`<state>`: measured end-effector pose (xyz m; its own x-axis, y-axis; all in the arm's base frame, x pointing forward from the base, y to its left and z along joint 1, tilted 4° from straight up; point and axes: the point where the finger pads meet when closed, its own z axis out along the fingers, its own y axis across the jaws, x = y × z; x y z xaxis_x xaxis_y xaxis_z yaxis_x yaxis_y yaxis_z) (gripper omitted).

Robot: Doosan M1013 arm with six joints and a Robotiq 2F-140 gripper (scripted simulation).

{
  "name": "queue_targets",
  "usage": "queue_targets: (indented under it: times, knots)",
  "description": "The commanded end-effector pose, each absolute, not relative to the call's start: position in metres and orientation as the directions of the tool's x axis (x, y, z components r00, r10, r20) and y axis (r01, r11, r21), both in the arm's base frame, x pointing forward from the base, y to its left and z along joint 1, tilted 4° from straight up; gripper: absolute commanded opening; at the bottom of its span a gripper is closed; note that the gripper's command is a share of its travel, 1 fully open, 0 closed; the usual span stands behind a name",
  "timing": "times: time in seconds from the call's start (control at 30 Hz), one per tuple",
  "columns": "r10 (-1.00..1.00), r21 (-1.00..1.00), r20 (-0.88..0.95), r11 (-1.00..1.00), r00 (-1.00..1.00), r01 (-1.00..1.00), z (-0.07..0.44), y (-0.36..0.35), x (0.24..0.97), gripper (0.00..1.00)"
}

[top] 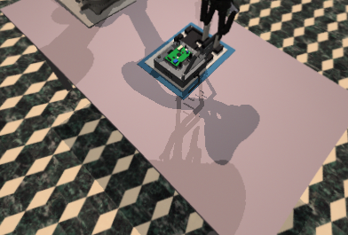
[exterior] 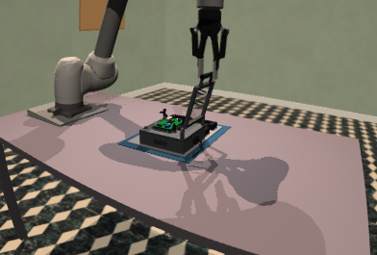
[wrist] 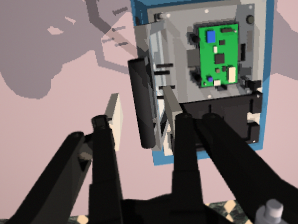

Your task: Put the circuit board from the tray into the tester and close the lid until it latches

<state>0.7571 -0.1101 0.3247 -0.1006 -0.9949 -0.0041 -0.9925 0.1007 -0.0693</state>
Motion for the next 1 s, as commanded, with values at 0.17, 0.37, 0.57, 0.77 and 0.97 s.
queue_targets:
  times: [0.17,0.37,0.57,0.77,0.97]
  knots:
    - [-0.995,-0.069,-0.004,0.101,-0.101,-0.992,0.3249,-0.1101,0.7571,0.0]
    - [-0.995,-0.069,-0.004,0.101,-0.101,-0.992,0.3249,-0.1101,0.7571,0.0]
    - [-0.995,-0.069,-0.004,0.101,-0.101,-0.992,0.3249,-0.1101,0.7571,0.0]
    - [-0.995,-0.069,-0.004,0.101,-0.101,-0.992,0.3249,-0.1101,0.7571,0.0]
    - [-0.995,-0.069,-0.004,0.101,-0.101,-0.992,0.3249,-0.1101,0.7571,0.0]
